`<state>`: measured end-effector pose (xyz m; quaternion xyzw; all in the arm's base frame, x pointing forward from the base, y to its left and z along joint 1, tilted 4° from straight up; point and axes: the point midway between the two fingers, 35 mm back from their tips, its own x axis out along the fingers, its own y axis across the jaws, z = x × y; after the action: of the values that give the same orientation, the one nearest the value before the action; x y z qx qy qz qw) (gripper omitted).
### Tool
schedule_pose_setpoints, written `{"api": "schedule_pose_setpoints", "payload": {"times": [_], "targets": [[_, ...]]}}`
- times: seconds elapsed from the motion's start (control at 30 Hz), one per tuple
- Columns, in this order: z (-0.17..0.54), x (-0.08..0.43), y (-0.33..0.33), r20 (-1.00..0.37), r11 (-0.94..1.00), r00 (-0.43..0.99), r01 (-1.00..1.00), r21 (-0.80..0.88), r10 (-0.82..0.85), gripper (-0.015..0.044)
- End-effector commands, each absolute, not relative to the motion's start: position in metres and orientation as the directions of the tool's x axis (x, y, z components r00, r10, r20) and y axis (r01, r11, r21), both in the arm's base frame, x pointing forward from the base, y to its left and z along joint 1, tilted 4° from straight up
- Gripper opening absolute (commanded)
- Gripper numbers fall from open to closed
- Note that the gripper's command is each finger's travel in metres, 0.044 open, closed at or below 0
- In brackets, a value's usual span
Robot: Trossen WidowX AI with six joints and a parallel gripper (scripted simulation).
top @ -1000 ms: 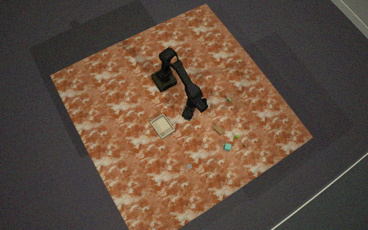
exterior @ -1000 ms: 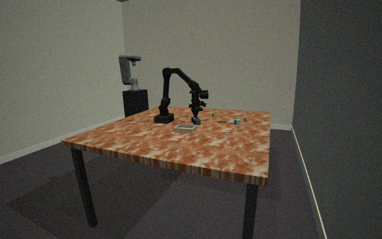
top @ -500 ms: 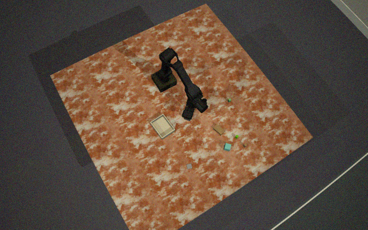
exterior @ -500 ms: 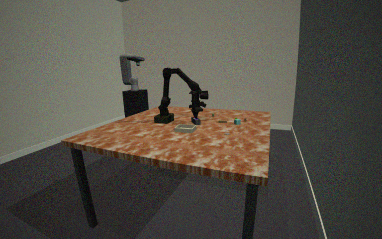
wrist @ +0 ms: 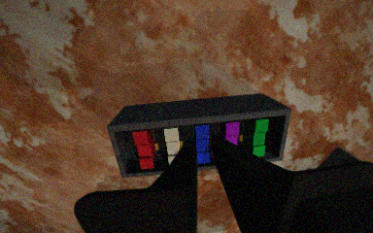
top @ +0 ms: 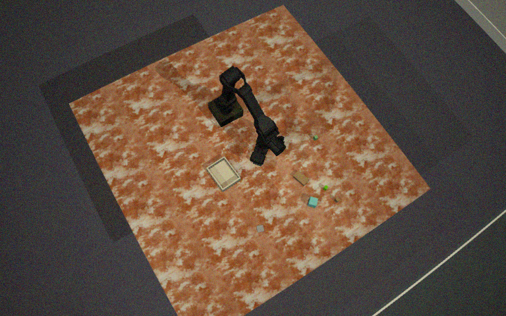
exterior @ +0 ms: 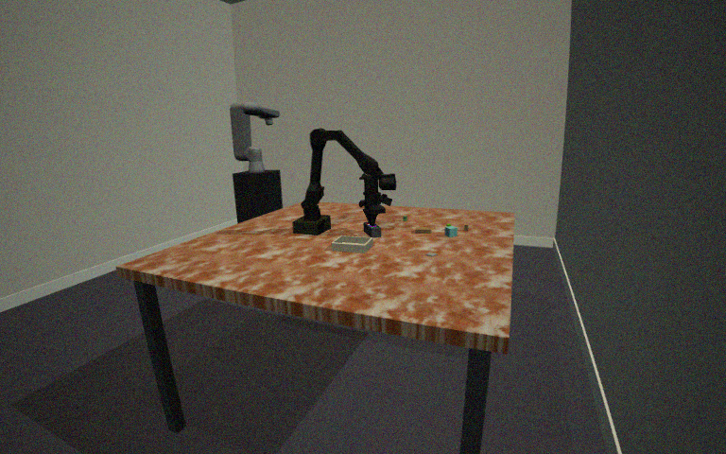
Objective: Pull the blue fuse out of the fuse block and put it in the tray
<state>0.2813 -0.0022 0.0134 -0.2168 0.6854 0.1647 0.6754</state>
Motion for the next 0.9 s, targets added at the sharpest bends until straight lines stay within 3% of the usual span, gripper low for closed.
{"api": "schedule_pose_setpoints", "payload": {"times": [0.0,0.17,0.87], "targets": [[0.0136,0.2815,-0.0022,-0.997,0.852,0.007,-0.52,-0.067,-0.075,0.0034],[0.0136,0.2815,-0.0022,-0.997,0.852,0.007,-0.52,-0.067,-0.075,0.0001],[0.0221,0.282,-0.0015,-0.997,0.851,0.007,-0.52,-0.067,-0.074,0.0]]}}
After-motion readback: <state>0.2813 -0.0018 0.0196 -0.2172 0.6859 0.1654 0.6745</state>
